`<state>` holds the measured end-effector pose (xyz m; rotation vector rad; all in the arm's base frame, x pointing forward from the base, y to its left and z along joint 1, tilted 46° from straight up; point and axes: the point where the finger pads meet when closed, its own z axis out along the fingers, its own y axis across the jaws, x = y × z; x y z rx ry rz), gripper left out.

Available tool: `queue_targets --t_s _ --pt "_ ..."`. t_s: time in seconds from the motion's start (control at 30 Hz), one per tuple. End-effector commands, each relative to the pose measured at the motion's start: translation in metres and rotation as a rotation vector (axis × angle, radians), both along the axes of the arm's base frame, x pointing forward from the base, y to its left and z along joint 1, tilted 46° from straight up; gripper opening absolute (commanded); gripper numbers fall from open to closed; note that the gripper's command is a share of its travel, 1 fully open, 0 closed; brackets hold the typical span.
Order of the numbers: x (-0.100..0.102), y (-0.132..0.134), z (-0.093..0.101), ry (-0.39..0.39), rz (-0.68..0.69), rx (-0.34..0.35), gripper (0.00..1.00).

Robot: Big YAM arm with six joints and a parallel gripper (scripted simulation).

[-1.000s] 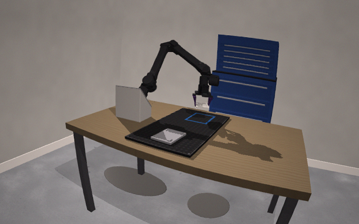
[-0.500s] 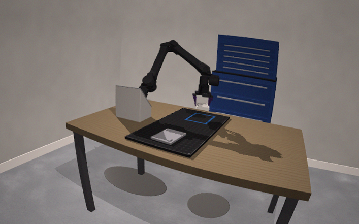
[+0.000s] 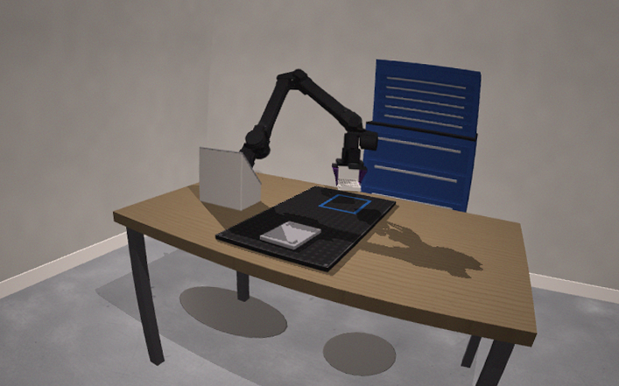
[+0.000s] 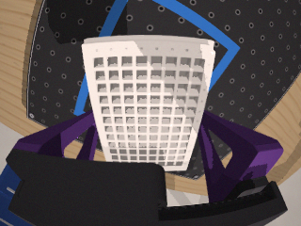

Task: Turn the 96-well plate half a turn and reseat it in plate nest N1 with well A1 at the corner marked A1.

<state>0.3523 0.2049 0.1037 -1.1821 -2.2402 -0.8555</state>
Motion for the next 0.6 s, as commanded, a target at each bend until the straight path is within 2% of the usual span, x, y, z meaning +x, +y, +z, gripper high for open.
queue_targets --t_s 0.0,0.13,0.17,0.33,0.57 --pt "0.0 0.005 -0.005 0.008 -0.003 -0.005 0.0" --pt "0.0 0.006 -0.006 0.008 -0.003 -0.005 0.0" --pt "0.006 -0.004 -0.002 -0.004 -0.031 -0.002 0.0" --pt "-0.001 0.008 -0.009 0.008 -0.003 -0.006 0.0" --pt "0.0 0.01 -0.011 0.005 -0.008 -0.006 0.0"
